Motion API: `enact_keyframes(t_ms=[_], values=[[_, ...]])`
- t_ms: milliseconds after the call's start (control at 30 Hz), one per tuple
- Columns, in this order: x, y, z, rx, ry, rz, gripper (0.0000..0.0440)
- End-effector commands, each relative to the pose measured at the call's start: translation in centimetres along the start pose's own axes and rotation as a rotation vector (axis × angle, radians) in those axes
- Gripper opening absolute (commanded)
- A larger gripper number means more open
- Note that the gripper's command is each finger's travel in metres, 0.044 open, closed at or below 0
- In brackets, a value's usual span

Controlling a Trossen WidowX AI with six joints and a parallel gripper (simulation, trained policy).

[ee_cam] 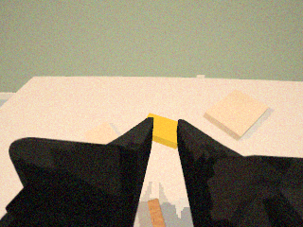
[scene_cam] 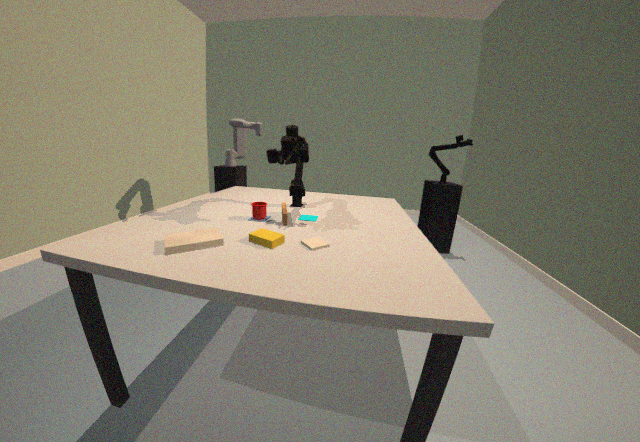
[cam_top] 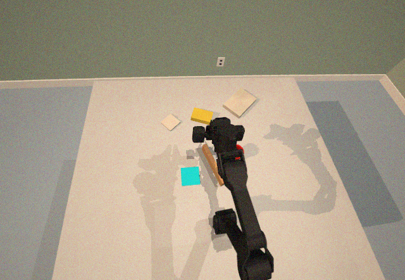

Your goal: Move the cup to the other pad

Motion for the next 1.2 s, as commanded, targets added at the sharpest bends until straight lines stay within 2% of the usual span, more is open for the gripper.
enact_keyframes(t_ms=[0,567,1167], values=[[0.1,0.1,-0.2,0.047,0.007,-0.010,0.0087],[0.3,1.6,-1.4,0.339,0.053,-0.011,0.0095],[-0.9,3.7,-2.2,0.651,0.116,0.076,0.0102]])
Point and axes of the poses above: the point midway between the two fingers, 35 mm back from their tips, its own z axis back along the fingers, its own x axis across the jaws, y = z × x, the point moved 4 cm from there along z, back along the fingers, and after that the axes turned 3 degrees about -z, right-handed, at the moved point
